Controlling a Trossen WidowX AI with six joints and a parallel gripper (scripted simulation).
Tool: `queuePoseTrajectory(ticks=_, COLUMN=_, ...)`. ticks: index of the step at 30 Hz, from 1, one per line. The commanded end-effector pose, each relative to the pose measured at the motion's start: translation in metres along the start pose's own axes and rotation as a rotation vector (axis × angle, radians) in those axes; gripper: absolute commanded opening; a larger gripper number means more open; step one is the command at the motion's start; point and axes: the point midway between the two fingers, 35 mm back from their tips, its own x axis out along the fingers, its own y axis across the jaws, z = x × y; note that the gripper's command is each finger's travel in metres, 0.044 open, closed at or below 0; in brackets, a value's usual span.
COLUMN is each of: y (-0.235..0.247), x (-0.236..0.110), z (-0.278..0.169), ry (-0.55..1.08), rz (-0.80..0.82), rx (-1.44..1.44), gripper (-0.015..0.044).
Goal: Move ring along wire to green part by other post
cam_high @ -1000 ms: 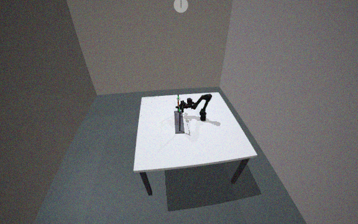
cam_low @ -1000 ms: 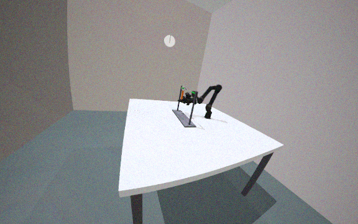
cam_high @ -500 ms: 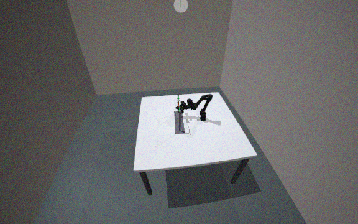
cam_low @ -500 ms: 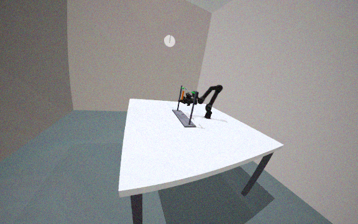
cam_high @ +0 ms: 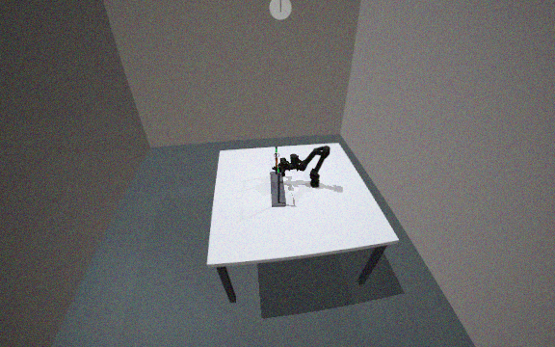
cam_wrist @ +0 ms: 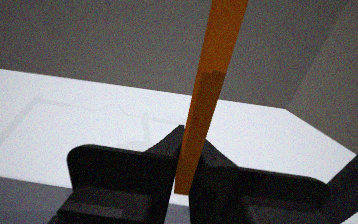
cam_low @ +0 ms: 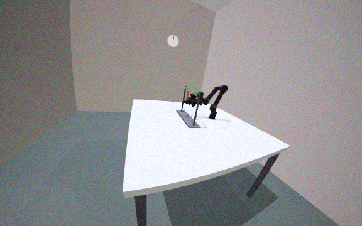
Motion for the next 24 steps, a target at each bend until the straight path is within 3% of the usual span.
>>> queuePoseTrajectory(ticks=1, y=0.004, x=-0.001, z=0.002, ry=-0.007, rz=-0.002, rx=0.002, gripper=-0.0150)
queuePoseTrajectory(ticks=24, y=0.026, x=-0.010, z=0.002, ry=0.074, rz=-0.029, rx=0.031, gripper=-0.0150)
